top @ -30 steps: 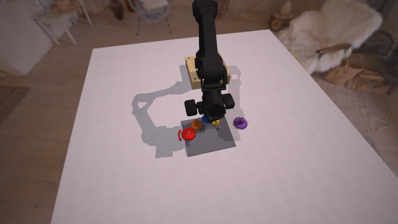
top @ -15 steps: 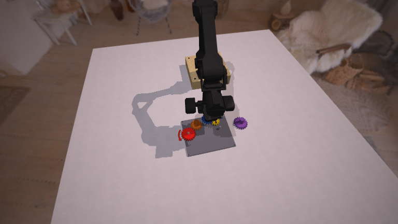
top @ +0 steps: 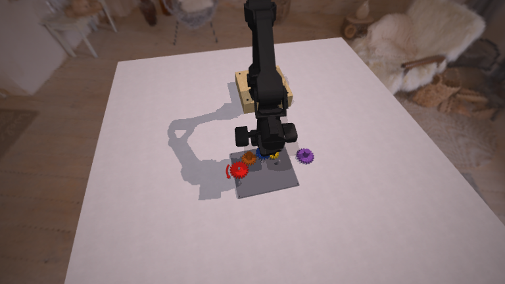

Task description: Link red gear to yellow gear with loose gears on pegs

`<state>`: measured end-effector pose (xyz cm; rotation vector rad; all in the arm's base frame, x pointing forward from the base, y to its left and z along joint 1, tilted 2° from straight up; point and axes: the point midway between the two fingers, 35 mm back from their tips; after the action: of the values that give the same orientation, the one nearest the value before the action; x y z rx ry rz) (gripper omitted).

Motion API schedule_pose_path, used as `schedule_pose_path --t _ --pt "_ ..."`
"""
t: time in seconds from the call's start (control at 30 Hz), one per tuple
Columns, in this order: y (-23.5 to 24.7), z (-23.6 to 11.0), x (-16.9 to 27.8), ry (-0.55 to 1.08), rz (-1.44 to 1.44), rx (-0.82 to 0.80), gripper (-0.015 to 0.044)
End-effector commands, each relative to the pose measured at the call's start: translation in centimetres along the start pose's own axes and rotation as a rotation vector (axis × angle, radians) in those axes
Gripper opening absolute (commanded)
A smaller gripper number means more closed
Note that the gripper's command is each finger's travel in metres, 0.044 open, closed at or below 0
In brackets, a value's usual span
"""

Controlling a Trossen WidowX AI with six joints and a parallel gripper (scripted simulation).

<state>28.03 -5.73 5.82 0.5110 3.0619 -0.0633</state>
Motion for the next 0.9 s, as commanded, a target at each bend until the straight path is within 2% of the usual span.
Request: schedule_pose_path --t 0.0,0.27,0.63,0.87 --pt "-0.1 0.7 0.1 0.006 -0.033 0.003 0.0000" --pt "-0.1 1.9 0.1 0.005 0.015 0.004 0.0000" --pt "-0.1 3.6 0.2 0.005 0.243 0.004 0.0000" --pt "-0.2 3.4 0.1 0.005 0.332 0.005 0.0000"
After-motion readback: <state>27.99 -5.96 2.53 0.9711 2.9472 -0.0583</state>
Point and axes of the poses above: the point midway between the two fingers, 35 mm back from their tips, its own z axis out along the fingers, its own y axis across the jaws, x = y × z, and after that the axes turned 10 degrees about z, right-handed
